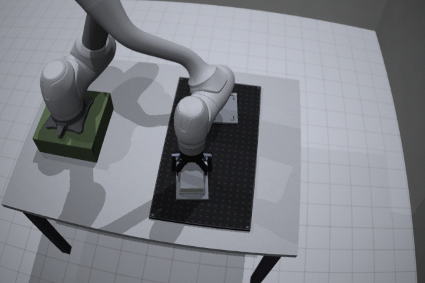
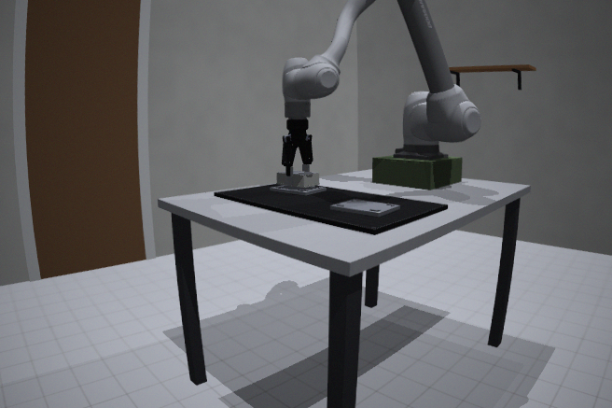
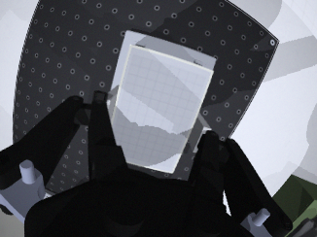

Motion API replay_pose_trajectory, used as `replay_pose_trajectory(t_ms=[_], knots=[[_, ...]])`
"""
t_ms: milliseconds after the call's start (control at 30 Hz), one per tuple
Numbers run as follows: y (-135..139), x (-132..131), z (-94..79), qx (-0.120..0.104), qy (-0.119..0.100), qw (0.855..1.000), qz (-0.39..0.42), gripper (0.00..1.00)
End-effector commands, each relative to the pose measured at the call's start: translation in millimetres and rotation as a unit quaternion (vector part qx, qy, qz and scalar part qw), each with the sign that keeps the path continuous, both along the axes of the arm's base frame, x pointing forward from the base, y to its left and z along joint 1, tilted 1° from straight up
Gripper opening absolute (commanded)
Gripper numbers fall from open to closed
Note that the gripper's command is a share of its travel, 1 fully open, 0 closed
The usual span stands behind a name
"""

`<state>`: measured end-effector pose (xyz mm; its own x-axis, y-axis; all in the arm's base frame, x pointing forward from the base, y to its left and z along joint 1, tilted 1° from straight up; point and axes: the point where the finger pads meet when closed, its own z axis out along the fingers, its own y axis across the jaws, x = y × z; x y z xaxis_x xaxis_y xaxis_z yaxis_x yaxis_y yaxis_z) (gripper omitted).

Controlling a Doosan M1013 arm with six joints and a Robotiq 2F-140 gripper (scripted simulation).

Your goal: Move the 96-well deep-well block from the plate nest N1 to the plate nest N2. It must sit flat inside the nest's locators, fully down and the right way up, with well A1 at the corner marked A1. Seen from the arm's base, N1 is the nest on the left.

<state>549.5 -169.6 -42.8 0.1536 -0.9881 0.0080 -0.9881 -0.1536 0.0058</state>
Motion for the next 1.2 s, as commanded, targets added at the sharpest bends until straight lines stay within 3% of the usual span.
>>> replay_pose_trajectory(t_ms=[0, 1167], knots=[[0.1, 0.0, 0.1, 0.000, 0.000, 1.000, 0.000, 0.00], [0.0, 0.0, -3.9, 0.000, 0.000, 1.000, 0.000, 0.00]])
